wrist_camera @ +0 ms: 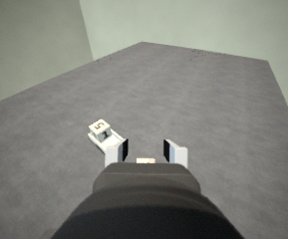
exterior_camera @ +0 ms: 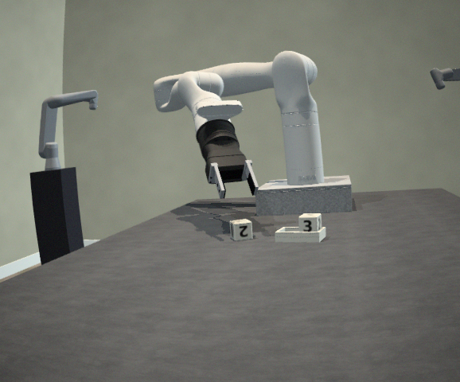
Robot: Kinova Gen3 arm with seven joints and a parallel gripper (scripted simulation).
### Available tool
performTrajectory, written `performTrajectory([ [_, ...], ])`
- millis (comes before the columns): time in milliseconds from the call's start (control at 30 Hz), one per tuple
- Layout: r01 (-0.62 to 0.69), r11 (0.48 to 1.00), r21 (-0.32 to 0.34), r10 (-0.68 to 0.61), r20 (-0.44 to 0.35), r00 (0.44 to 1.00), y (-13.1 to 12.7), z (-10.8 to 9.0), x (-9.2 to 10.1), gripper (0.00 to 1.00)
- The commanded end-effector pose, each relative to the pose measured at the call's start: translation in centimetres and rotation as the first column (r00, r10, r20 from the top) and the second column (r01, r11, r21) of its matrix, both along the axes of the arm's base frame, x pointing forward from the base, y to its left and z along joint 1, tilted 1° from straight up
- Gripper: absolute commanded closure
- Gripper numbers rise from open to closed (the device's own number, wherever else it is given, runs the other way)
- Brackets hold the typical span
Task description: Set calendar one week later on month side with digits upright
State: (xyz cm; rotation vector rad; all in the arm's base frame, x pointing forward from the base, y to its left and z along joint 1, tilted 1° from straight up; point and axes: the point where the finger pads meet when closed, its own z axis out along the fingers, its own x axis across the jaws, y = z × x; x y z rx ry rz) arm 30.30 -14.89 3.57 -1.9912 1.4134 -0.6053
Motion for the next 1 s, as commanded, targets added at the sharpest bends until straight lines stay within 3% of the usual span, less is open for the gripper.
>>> performTrajectory([
  [0,0.0,1.0,-0.004,0.0,-0.001,1.0,-0.08,0.08,-0.03,0.0],
  [467,-0.006,1.0,-0.012,0.005,-0.061,0.998,0.03,-0.16,-0.1,0.0],
  [967,-0.007,0.997,-0.079,-0.011,-0.233,0.973,0.02,0.14,0.13,0.0],
])
